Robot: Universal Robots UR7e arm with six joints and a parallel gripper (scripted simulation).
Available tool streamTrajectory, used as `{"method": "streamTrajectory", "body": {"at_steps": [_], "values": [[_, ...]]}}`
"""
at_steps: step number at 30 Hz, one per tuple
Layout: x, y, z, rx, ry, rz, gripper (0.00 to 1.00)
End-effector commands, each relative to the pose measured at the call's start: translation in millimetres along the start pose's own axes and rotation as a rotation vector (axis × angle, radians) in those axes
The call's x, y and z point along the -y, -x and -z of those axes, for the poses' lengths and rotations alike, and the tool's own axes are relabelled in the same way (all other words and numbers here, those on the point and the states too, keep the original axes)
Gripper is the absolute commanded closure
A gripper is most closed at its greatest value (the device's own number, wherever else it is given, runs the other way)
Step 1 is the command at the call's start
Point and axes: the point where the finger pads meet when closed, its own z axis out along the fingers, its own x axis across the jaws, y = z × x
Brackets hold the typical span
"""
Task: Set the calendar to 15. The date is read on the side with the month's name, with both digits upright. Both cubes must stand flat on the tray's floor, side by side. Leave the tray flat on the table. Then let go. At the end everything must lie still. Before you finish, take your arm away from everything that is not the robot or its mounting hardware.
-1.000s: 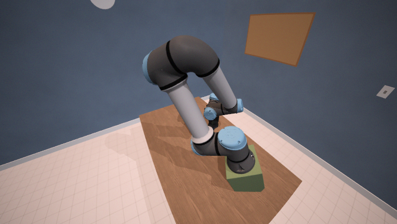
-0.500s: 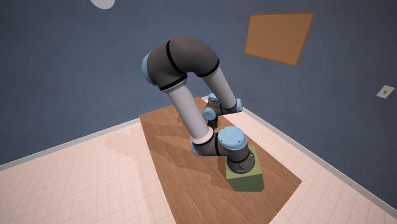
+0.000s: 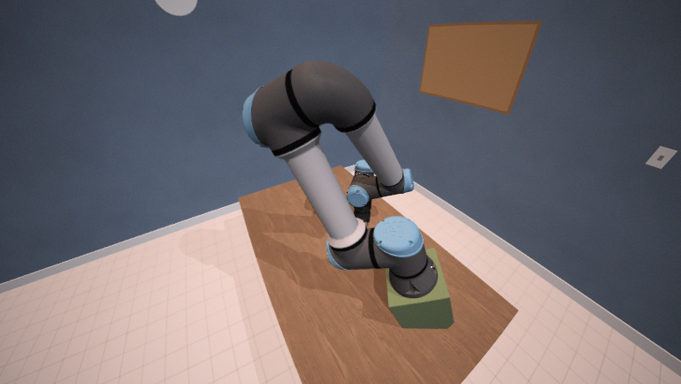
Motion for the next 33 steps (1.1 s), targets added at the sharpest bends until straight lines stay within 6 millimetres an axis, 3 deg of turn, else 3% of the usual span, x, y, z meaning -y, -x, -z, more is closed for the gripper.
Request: {"method": "streamTrajectory", "body": {"at_steps": [1,19,33], "values": [[-0.2,-0.3,-0.7,0.0,-0.001,-0.141,0.0],[-6.0,-0.6,-3.9,0.001,-0.001,-0.635,0.0],[-7.9,-0.2,-4.5,0.001,0.0,-0.738,0.0]]}}
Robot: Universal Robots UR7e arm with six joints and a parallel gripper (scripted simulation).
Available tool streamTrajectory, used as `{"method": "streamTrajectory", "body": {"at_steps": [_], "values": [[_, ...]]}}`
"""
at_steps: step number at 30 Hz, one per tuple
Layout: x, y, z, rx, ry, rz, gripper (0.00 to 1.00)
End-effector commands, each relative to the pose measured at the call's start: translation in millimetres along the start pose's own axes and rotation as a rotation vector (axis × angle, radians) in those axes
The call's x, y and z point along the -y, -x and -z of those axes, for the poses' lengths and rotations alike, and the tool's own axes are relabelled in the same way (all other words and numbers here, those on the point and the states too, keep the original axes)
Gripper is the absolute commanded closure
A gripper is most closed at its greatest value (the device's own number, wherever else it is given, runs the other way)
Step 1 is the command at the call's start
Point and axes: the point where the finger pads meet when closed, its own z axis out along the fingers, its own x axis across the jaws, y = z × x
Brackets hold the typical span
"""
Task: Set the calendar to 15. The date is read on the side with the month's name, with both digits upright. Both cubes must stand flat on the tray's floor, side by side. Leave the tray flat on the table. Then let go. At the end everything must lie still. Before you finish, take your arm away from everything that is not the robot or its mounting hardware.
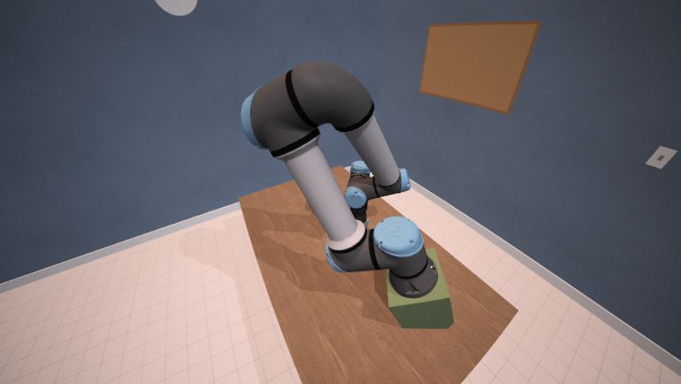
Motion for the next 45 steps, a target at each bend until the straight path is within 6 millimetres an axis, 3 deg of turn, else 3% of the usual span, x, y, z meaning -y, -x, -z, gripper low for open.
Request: {"method": "streamTrajectory", "body": {"at_steps": [1,3,4,45], "values": [[0.0,0.2,0.2,0.001,-0.001,-0.012,0.0],[0.0,0.2,0.2,0.001,-0.001,-0.012,0.0],[0.0,0.2,0.2,0.001,-0.001,-0.012,0.13],[0.0,0.2,-0.3,0.001,-0.001,-0.012,0.13]]}}
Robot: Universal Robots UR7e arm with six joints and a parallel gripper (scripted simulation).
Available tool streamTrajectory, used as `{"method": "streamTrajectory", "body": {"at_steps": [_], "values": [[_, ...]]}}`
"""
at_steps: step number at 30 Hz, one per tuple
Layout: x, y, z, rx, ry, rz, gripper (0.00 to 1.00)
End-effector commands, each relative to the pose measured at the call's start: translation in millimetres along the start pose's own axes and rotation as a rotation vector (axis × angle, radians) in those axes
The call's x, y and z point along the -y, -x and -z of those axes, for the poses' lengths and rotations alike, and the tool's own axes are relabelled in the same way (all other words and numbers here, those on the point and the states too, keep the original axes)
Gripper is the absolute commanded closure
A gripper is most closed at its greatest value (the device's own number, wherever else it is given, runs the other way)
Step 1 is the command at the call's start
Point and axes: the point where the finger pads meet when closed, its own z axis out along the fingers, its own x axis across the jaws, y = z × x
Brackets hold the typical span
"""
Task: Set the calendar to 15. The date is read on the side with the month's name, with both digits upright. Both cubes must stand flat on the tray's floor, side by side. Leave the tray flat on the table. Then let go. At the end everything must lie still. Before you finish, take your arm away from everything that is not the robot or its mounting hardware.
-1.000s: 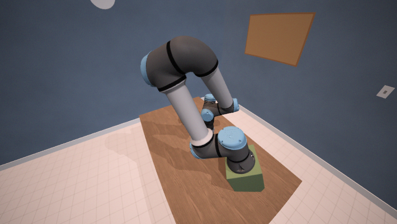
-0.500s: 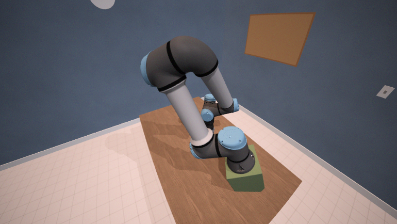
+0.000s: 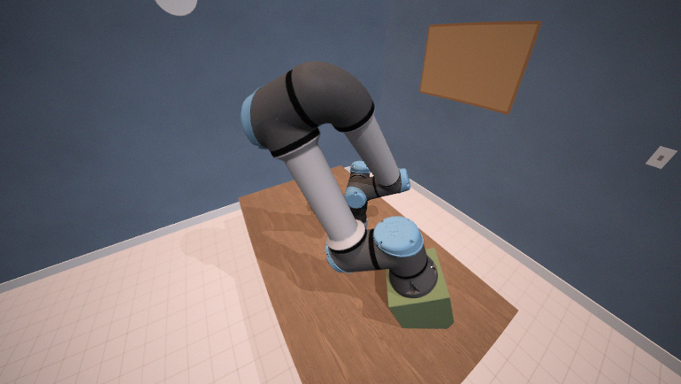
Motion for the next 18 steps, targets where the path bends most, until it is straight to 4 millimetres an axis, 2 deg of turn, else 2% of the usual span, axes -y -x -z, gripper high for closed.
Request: {"method": "streamTrajectory", "body": {"at_steps": [1,18], "values": [[0,0,0,0.001,-0.001,0.0,0.13],[0,0,-14,0.001,-0.001,0.0,0.13]]}}
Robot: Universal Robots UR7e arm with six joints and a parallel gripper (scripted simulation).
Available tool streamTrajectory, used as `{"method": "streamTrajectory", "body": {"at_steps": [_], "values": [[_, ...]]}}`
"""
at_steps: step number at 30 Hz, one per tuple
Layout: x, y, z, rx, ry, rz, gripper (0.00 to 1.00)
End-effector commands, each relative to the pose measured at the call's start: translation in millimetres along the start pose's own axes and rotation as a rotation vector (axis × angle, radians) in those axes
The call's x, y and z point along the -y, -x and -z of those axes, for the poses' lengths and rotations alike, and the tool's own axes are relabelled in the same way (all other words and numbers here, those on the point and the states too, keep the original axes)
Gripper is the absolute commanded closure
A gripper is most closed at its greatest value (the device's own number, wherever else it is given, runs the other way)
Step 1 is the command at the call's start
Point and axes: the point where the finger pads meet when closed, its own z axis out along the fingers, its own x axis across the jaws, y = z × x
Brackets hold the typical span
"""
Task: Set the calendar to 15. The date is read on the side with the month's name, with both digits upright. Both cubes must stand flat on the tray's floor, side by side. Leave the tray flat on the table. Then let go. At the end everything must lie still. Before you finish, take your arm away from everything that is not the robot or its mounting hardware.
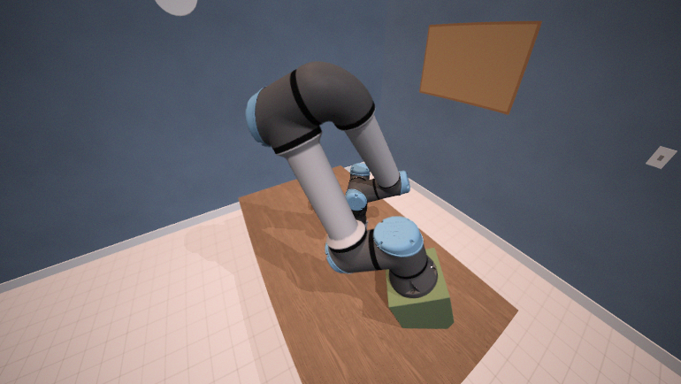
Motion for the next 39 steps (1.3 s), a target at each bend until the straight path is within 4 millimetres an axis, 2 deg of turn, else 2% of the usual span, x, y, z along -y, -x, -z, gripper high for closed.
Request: {"method": "streamTrajectory", "body": {"at_steps": [1,24,39], "values": [[0,0,-5,0.001,-0.001,0.0,0.13],[0,1,-36,0.001,-0.001,0.0,0.13],[0,1,-42,0.001,-0.001,0.0,0.13]]}}
